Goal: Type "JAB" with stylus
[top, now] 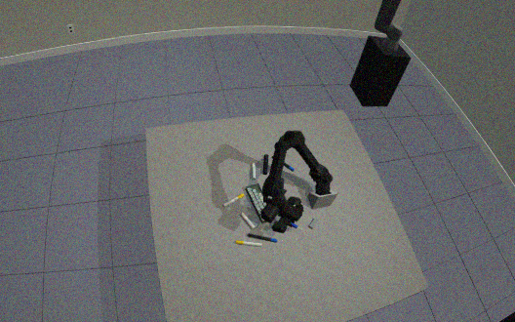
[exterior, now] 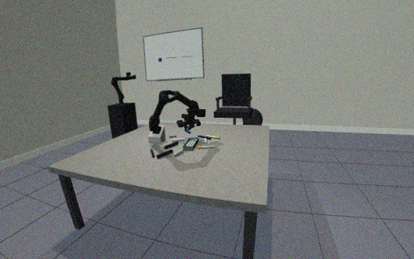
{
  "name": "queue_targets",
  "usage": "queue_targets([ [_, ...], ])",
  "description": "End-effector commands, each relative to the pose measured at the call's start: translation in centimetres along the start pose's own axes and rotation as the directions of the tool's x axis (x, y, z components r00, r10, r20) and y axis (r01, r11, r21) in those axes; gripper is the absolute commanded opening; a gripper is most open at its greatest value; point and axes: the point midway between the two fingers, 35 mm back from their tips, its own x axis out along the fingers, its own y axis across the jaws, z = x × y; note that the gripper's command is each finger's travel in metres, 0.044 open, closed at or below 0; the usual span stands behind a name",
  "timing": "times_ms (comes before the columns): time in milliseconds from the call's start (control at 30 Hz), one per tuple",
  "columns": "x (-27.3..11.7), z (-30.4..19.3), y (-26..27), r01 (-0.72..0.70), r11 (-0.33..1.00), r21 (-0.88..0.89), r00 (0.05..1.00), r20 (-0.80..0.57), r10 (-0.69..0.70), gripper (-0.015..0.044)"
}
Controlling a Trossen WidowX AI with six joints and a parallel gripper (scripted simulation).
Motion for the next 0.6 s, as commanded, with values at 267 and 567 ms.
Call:
queue_targets([
  [267, -2.0, -1.6, -0.3, 0.016, 0.877, 0.479, 0.993, 0.091, -0.068, 0.0],
  [567, -3.4, -3.0, -0.4, -0.031, 0.646, 0.762, 0.981, 0.147, -0.126, 0.0],
])
